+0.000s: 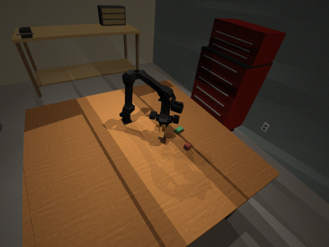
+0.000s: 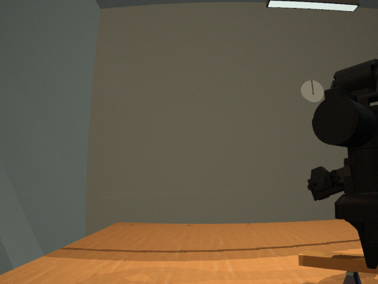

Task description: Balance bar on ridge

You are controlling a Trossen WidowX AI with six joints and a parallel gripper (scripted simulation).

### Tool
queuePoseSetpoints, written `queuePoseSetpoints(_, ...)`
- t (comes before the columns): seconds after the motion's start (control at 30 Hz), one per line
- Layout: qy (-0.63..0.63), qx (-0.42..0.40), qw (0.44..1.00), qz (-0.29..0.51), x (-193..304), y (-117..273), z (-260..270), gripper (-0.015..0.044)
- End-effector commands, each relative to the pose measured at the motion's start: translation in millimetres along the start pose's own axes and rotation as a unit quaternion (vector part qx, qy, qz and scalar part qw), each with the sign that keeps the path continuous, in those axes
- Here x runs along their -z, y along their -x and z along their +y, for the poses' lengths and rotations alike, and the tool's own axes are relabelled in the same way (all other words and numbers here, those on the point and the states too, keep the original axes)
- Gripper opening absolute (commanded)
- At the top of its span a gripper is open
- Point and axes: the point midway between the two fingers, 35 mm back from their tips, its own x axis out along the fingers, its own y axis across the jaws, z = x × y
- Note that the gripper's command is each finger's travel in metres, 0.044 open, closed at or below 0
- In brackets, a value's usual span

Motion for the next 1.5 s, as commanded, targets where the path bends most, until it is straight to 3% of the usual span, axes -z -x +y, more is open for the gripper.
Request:
queuePoseSetpoints(0.0, -0.001, 0.000, 1.000, 0.001, 0.3, -0.9, 0.2, 0.0000)
queuePoseSetpoints(1.47, -0.001, 0.000, 1.000, 0.001, 0.4, -4.6, -0.1, 0.0000)
